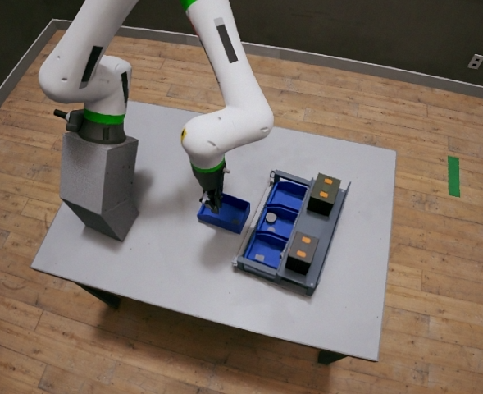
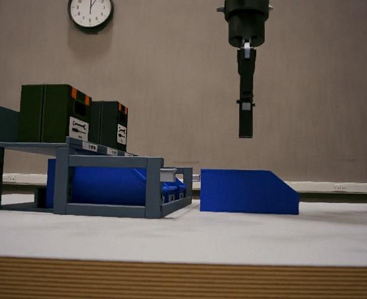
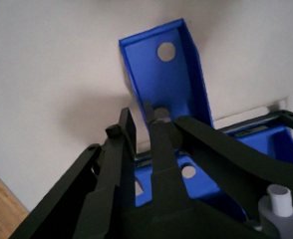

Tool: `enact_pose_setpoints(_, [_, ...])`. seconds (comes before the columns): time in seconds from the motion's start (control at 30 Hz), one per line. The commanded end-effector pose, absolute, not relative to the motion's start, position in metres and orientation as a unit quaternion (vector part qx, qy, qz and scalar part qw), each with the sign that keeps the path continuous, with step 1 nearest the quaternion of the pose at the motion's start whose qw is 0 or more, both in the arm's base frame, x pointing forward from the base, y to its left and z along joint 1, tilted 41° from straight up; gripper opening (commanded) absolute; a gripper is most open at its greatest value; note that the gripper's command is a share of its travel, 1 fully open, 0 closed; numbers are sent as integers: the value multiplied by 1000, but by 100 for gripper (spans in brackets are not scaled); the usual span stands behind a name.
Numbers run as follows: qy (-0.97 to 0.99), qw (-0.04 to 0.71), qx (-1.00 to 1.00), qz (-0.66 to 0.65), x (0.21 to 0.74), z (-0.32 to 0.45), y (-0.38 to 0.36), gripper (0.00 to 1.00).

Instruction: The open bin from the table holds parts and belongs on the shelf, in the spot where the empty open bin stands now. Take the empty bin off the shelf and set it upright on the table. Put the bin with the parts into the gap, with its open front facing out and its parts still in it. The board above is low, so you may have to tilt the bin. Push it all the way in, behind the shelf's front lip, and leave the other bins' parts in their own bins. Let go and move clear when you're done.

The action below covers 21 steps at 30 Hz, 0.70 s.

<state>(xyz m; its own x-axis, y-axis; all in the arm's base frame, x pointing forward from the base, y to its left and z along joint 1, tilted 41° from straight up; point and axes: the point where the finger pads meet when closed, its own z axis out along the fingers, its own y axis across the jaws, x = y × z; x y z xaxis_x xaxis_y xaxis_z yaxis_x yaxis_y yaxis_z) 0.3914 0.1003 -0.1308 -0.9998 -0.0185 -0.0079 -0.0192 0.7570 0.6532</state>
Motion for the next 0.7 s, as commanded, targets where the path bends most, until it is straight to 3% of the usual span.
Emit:
enact_pose_setpoints(0.0, [937,1,-10,348,392,-131,100,10])
enact_pose_setpoints(0.67, [937,3,-16,348,393,-130,101,10])
